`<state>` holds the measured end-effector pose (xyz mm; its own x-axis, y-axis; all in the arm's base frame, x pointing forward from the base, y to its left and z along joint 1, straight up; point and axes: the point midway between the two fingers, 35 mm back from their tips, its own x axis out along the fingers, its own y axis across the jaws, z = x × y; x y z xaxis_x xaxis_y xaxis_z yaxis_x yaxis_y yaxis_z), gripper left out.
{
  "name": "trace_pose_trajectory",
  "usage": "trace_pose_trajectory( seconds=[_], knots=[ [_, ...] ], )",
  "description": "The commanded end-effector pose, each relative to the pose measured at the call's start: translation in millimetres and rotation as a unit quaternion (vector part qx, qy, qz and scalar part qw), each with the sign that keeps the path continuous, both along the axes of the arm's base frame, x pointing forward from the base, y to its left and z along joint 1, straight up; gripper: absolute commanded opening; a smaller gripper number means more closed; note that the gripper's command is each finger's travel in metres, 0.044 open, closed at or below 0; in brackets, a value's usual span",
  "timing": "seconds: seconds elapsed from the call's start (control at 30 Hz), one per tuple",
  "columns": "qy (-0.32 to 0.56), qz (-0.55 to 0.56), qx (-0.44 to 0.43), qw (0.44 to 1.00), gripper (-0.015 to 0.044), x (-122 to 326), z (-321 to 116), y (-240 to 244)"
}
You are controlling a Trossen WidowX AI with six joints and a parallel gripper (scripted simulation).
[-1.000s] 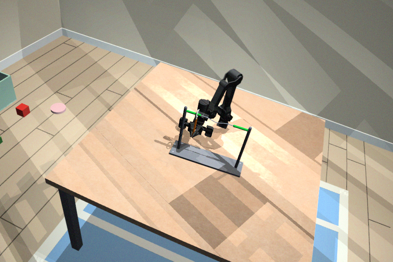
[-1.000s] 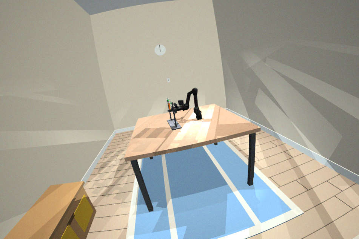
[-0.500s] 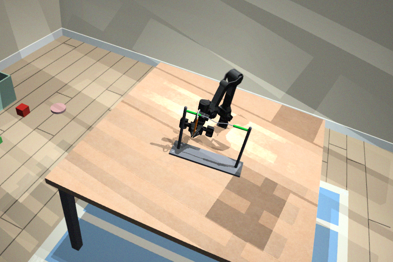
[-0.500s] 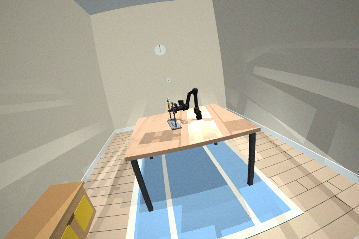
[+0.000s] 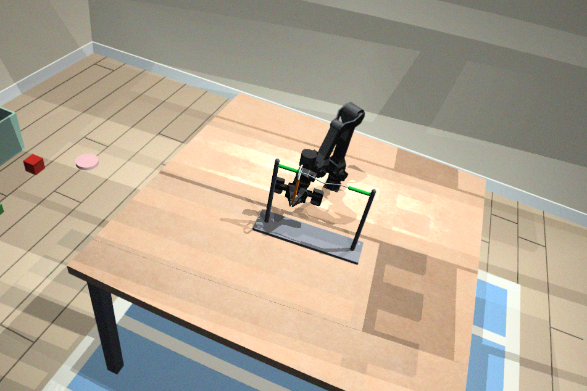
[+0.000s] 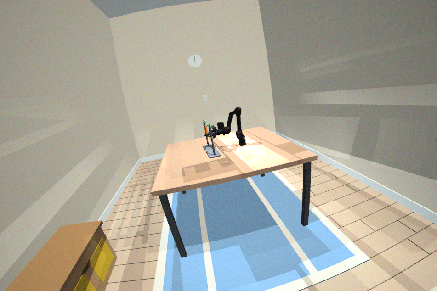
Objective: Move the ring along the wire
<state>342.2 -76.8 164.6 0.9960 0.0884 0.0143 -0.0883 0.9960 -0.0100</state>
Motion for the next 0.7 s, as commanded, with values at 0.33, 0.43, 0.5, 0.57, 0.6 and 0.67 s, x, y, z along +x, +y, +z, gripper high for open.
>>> trace_pose_trajectory(
  seconds=[0.33, 0.43, 0.5, 0.57, 0.6, 0.67],
  knots=[
    [-0.001, 0.001, -0.013, 1.0, -0.015, -1.1, 0.4, 11.0],
    [-0.002, 0.002, -0.02, 1.0, -0.015, -1.2, 0.5, 12.4],
    [-0.002, 0.003, -0.026, 1.0, -0.015, -1.2, 0.5, 13.0],
    [-0.002, 0.003, -0.032, 0.999, -0.015, -1.2, 0.6, 13.5],
    [-0.003, 0.004, -0.033, 0.999, -0.015, -1.3, 0.7, 13.6],
    [-0.003, 0.005, -0.041, 0.999, -0.015, -1.2, 0.8, 13.7]
  ],
)
